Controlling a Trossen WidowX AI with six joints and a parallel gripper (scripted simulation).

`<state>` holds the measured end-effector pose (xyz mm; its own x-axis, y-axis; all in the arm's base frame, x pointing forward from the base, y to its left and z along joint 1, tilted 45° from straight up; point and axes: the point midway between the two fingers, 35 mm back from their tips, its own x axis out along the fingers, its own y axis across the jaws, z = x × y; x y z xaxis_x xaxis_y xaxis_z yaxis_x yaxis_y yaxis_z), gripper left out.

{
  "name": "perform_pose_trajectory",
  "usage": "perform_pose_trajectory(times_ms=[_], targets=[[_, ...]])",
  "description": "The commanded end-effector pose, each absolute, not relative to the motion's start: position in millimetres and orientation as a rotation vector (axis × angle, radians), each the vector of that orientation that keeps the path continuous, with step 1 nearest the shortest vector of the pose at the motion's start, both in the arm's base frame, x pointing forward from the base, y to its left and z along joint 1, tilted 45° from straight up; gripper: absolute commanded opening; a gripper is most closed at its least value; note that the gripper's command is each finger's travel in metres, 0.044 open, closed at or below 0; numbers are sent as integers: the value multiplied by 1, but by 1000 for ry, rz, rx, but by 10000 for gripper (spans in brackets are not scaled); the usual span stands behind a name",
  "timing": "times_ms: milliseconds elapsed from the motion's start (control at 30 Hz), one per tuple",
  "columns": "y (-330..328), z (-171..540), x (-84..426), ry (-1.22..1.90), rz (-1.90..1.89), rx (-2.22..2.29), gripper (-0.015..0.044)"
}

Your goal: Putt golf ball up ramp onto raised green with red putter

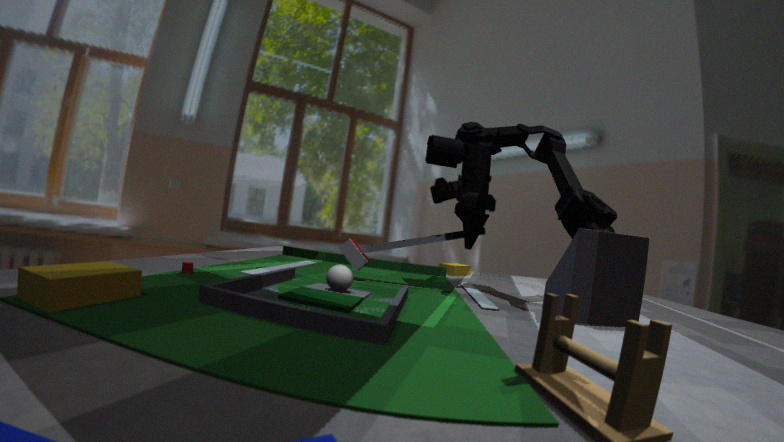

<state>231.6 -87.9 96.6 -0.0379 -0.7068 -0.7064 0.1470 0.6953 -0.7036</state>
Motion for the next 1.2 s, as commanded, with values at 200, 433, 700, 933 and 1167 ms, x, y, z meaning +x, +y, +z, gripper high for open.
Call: perform_pose_trajectory(times_ms=[200,433,700,933,1167], targets=[[-61,124,235,1444,-736,-485,0],[-66,118,234,1447,-731,-494,0],[-66,118,234,1447,-731,-494,0],[-66,118,234,1447,-731,-494,0],[-66,118,234,1447,-731,-494,0]])
